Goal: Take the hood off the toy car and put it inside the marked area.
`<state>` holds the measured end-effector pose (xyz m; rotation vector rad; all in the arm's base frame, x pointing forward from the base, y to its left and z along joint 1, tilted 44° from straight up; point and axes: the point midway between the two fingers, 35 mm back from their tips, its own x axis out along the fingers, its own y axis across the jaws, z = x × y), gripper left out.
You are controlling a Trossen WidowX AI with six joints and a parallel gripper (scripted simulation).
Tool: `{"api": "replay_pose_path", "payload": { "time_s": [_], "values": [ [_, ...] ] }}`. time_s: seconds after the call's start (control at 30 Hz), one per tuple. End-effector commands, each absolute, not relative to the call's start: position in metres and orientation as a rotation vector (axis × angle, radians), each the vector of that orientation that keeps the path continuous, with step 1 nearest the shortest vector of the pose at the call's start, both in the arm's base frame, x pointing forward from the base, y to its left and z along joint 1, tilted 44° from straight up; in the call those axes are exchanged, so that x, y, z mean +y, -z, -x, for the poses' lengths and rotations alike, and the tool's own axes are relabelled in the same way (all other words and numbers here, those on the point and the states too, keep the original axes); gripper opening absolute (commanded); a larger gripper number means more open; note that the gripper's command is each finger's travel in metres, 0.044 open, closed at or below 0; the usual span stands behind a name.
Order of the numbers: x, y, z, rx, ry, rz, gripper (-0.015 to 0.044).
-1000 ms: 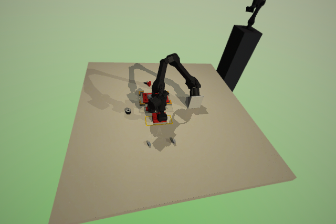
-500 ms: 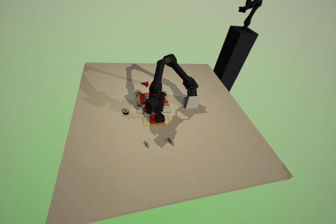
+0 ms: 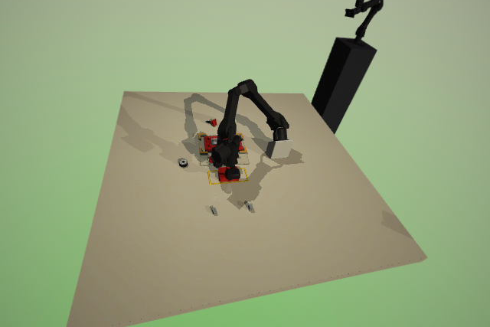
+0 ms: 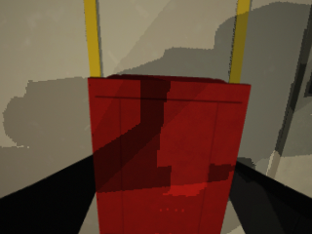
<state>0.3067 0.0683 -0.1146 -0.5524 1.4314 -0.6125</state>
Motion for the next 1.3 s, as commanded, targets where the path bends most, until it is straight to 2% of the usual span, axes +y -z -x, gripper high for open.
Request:
{"api": "replay_pose_path", "payload": {
  "time_s": [0.0,0.57,0.87,1.27],
  "values": [
    [0.066,0.116,-0.307,1.427,0.613,0.559,0.0000],
    [0.069,0.114,-0.307,1.431,0.613,0.552,0.0440],
    [0.117,0.065,-0.304,1.426,0.618,0.561,0.0440],
    [0.119,0.064,-0.303,1.426,0.618,0.561,0.0440]
  ]
}}
